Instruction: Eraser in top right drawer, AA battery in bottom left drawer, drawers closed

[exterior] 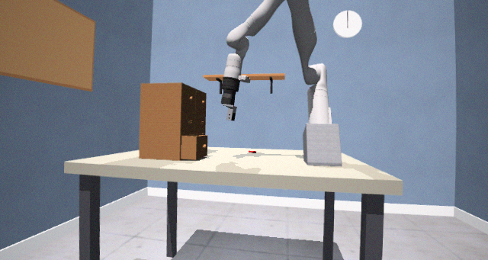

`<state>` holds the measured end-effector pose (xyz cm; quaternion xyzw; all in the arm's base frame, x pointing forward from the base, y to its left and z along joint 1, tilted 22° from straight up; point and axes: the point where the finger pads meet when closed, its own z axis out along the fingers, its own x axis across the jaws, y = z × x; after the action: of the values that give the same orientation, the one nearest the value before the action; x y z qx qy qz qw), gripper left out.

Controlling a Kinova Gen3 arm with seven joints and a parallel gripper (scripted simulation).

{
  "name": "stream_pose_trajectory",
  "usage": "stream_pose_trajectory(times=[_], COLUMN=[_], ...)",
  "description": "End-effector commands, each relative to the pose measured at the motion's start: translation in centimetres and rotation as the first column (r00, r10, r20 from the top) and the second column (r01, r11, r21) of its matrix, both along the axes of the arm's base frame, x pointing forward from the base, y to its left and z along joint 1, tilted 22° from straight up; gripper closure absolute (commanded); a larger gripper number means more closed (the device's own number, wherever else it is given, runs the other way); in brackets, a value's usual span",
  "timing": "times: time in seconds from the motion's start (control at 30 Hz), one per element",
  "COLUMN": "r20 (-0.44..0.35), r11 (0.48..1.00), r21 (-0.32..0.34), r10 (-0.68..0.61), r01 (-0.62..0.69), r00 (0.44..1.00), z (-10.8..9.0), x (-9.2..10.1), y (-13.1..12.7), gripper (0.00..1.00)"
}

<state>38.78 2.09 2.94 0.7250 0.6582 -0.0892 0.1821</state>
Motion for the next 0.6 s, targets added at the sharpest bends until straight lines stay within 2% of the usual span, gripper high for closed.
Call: stream_pose_trajectory(times=[0.0,0.57], r20=[-0.025,-0.109], r11=[1.000,0.998], r21=[-0.001,0.006], r10=[-0.026,-0.060], r01=[0.026,0.061], r00=[0.999,0.992], z=[0.19,0.62], x=[0.34,0.33], y=[-0.29,-0.14], gripper=[0.00,0.00])
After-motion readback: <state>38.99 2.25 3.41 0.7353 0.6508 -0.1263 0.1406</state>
